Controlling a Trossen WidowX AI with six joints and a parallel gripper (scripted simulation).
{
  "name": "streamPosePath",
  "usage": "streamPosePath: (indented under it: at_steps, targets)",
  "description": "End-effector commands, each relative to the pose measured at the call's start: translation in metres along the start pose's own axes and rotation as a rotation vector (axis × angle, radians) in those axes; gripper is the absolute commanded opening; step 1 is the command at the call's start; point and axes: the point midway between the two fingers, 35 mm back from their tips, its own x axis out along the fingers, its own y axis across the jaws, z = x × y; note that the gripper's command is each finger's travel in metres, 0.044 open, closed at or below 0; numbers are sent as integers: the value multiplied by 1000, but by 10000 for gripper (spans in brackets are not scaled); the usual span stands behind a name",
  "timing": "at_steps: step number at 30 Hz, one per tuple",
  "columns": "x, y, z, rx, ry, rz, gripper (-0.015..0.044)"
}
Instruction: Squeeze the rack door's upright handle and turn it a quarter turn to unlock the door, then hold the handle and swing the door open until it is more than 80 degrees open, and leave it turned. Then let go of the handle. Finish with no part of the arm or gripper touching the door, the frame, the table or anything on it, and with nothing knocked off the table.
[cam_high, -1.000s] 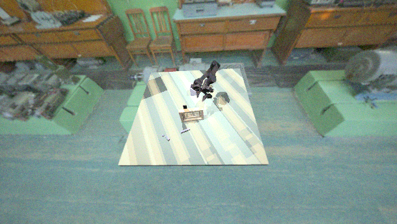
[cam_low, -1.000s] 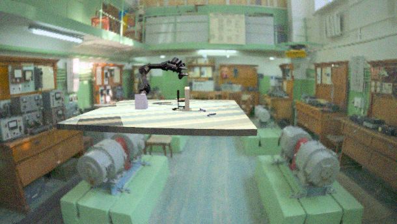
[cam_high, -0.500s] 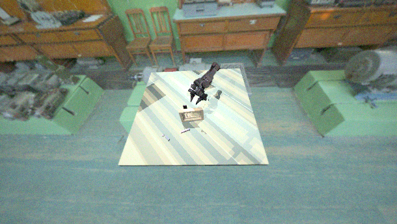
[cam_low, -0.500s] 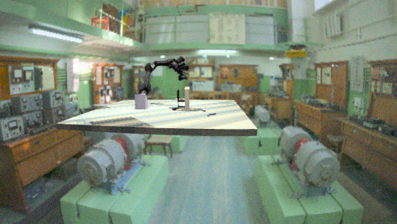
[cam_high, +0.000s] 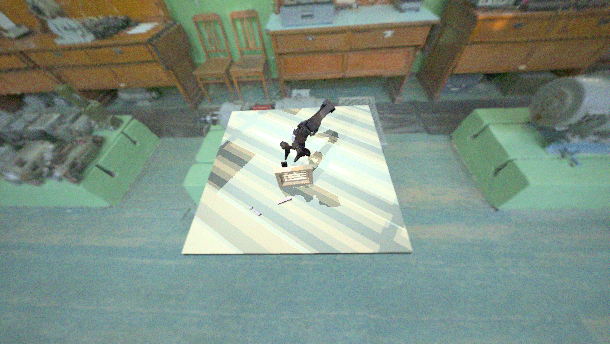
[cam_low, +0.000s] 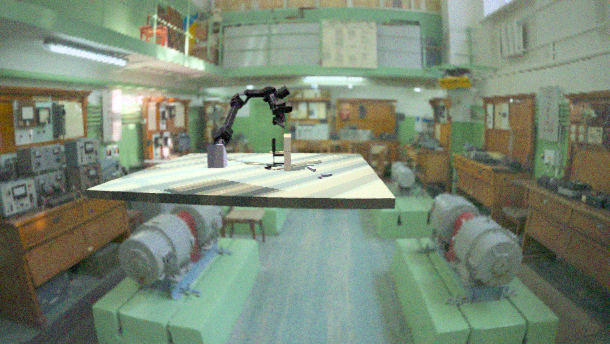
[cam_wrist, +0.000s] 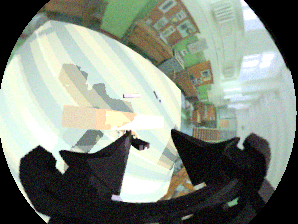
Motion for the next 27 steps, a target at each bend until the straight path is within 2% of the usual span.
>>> streamPosePath:
  at_steps: [1,27]
  targets:
    - [8,-5,-8,9,60,63,292]
    - [42,-21,-60,148,327,505,292]
